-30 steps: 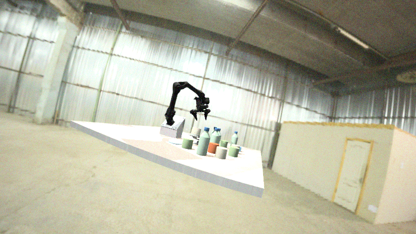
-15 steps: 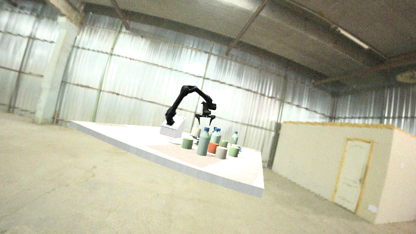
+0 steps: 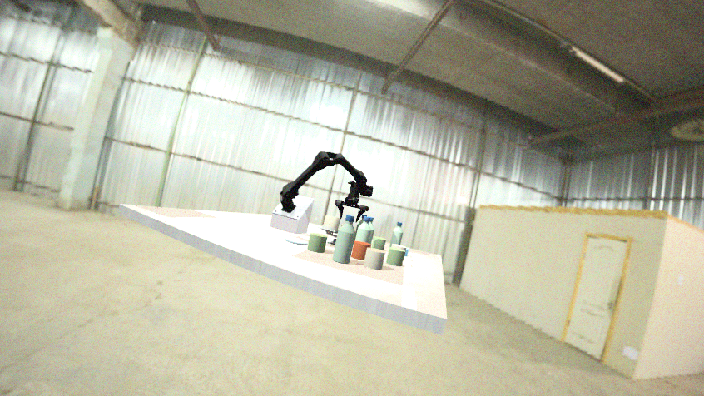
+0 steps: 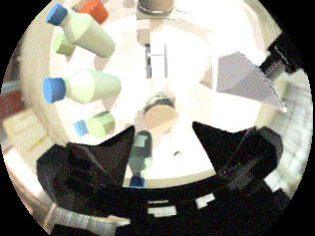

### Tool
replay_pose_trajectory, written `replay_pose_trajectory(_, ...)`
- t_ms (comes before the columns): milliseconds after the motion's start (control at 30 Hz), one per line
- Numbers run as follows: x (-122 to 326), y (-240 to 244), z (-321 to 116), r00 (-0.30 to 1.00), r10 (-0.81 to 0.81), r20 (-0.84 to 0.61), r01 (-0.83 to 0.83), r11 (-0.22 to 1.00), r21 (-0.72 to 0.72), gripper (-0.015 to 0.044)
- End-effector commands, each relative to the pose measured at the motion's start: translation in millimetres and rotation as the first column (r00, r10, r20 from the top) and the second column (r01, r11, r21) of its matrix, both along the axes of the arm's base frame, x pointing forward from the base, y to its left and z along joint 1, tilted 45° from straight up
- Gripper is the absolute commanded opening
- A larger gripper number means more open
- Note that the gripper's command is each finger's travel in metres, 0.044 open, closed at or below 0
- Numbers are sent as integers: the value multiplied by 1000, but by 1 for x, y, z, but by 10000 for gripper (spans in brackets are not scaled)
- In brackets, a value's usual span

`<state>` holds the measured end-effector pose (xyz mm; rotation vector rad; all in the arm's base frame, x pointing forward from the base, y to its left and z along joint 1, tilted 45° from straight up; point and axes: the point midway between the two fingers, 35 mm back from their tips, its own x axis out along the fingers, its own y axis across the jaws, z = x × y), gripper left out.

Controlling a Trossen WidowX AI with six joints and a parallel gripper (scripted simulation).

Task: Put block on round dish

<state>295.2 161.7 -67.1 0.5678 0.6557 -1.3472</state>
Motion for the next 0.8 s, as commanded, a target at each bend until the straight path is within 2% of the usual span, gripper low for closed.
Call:
replay_pose_trajectory(0,1,1,-2,1000,-15,8,15,1000,8,440)
replay_pose_trajectory(767,6,-25,-31,1000,-15,9,15,1000,7,440)
